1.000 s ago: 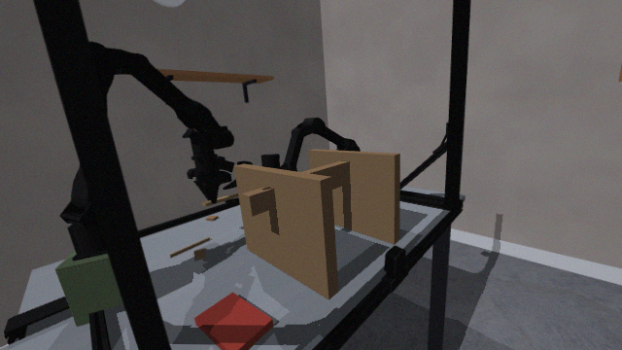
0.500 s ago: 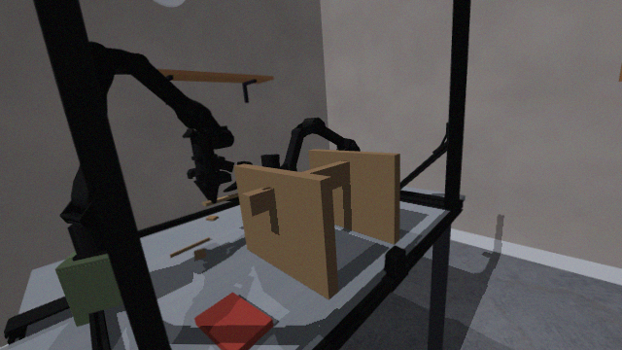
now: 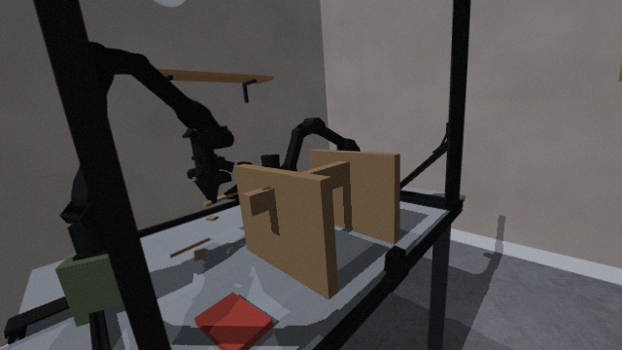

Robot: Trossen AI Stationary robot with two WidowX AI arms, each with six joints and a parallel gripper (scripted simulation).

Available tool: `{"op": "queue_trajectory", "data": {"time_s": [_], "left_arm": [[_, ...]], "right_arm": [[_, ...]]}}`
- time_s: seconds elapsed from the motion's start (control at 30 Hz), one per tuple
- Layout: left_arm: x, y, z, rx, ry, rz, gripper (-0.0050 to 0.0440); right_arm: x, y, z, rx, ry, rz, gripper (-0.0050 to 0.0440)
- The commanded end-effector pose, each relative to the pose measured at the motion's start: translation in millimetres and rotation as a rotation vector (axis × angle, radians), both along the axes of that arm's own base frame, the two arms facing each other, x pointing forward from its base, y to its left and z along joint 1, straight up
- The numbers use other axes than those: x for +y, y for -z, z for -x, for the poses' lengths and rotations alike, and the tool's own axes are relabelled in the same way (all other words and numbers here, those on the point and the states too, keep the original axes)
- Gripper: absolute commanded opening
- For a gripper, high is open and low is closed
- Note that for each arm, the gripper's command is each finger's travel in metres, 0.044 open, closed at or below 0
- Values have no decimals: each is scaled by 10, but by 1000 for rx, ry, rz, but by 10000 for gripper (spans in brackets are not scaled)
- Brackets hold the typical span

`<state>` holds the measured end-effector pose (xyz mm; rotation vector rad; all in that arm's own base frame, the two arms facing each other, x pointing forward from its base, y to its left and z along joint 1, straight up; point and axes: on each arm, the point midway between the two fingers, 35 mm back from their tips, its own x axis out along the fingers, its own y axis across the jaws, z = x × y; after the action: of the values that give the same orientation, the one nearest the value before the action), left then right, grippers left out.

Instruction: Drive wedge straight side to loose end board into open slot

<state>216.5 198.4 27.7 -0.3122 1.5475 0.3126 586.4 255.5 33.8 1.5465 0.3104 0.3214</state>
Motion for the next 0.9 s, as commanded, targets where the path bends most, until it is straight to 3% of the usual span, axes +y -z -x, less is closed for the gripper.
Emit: {"op": "queue_trajectory", "data": {"time_s": [0.0, 0.03, 0.13, 0.2, 0.7, 0.87], "left_arm": [[-3, 1, 0, 1, 1, 0, 0], [-3, 1, 0, 1, 1, 0, 0], [-3, 1, 0, 1, 1, 0, 72], [-3, 1, 0, 1, 1, 0, 72], [-3, 1, 0, 1, 1, 0, 432], [-7, -9, 18, 1, 1, 0, 440]], "right_arm": [[2, -23, 0, -7, 0, -3, 17], [2, -23, 0, -7, 0, -3, 10], [2, -23, 0, -7, 0, -3, 0], [2, -23, 0, -7, 0, -3, 0], [2, -23, 0, -7, 0, -3, 0], [2, -23, 0, -7, 0, -3, 0]]}}
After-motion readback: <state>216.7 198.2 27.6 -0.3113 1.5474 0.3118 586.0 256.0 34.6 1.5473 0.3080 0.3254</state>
